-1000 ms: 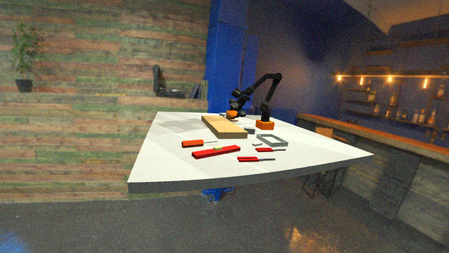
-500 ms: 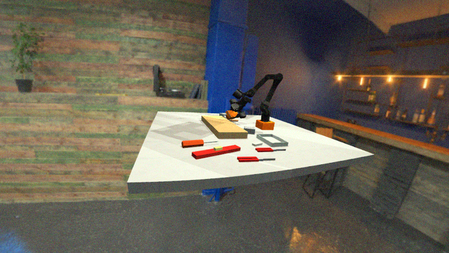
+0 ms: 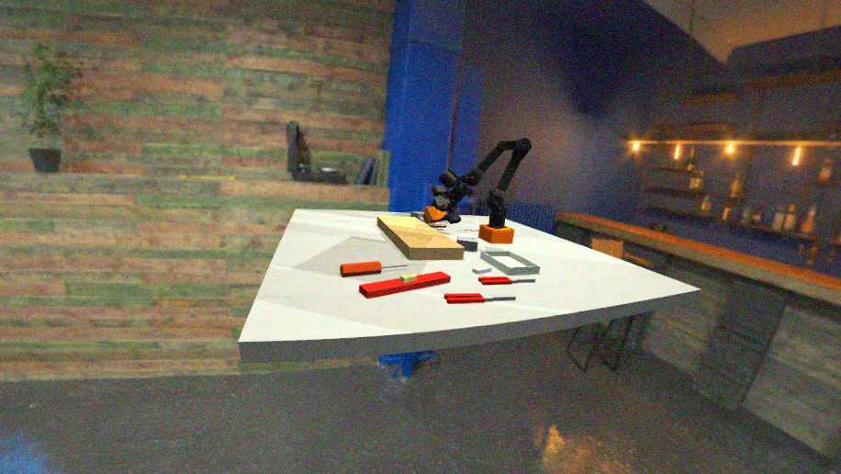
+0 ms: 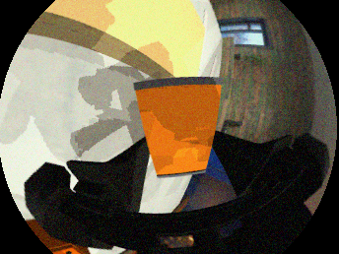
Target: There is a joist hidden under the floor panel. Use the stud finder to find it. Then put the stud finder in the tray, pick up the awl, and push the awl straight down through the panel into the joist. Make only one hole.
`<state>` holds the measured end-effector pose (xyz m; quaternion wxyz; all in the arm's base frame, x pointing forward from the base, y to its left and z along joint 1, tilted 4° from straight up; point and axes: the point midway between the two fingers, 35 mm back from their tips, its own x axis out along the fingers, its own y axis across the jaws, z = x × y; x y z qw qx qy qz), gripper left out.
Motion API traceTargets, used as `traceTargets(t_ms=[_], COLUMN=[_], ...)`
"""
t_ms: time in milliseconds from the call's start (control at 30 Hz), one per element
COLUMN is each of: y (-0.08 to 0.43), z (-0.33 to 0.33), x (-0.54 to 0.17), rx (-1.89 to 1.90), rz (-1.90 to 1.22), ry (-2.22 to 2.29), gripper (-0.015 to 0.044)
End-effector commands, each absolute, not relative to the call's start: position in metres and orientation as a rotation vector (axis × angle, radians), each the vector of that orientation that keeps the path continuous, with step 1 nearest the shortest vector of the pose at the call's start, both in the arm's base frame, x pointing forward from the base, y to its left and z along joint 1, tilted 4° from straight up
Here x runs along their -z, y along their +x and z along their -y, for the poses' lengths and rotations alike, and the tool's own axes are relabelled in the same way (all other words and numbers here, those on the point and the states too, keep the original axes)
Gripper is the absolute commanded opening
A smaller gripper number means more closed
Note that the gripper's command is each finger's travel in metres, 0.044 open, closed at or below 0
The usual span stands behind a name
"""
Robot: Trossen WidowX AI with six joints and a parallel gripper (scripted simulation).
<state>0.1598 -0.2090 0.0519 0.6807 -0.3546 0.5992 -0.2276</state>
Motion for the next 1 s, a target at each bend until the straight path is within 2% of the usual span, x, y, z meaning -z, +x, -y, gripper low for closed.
traceTargets(t_ms=[0,967], y=[0.16,0.163], z=[0.209,0.209], x=[-0.056,-0.036], rx=[0.555,0.558], rz=[-1.322,-1.315], ry=[-0.813,-0.823], gripper=[0.0,0.0])
